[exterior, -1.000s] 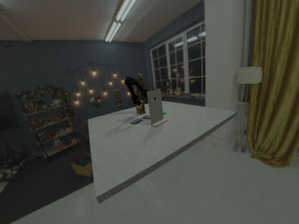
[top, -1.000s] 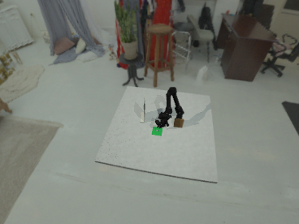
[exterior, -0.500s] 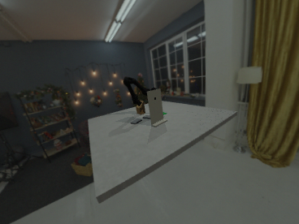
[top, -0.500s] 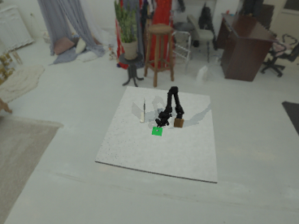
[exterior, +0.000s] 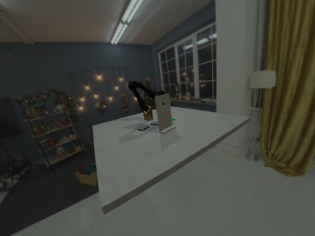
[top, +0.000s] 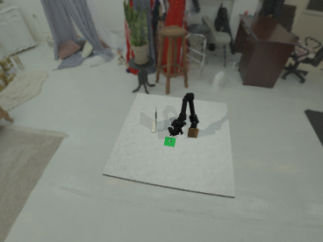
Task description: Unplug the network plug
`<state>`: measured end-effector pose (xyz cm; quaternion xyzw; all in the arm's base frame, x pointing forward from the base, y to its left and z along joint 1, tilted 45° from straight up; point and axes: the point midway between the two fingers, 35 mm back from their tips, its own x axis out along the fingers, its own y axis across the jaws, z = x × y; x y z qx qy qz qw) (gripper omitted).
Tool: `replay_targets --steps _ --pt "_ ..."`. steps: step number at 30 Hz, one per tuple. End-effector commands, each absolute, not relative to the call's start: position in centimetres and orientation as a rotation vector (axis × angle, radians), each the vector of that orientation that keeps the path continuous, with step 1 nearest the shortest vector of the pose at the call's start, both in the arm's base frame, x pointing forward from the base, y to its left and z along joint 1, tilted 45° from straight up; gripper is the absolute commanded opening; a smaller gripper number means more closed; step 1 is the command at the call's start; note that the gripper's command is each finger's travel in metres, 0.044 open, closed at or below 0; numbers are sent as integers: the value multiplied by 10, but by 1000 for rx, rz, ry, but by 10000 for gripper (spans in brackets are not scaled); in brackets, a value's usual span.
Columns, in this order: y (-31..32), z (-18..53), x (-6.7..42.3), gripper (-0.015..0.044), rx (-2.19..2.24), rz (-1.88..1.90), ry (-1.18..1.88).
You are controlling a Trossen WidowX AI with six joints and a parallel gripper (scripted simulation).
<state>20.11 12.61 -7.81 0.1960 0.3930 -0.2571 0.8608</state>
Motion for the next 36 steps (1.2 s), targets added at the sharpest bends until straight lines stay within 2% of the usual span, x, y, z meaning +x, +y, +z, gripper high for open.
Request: replay_targets --steps 1,12,36 --pt "133 -72 203 156 424 -535 816" --pt "135 -66 198 156 411 -539 823" --pt "198 -6 190 156 423 -530 820"
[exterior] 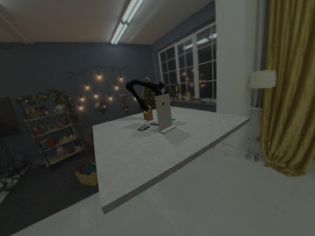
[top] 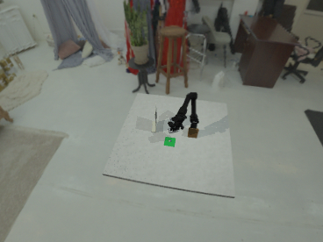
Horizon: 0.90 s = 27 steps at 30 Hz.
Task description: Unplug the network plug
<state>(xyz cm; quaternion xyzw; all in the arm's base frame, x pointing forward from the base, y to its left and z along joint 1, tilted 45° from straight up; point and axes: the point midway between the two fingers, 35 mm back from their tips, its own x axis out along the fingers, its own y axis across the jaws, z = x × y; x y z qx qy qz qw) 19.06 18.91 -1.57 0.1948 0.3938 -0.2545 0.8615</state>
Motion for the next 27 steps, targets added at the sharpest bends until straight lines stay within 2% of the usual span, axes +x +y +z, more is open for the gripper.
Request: replay_targets --steps 1,8,19,27 --pt "200 -3 190 156 423 -531 819" --pt "209 11 186 156 424 -534 816" --pt "209 11 186 440 424 -534 816" --pt "209 11 186 440 424 -534 816"
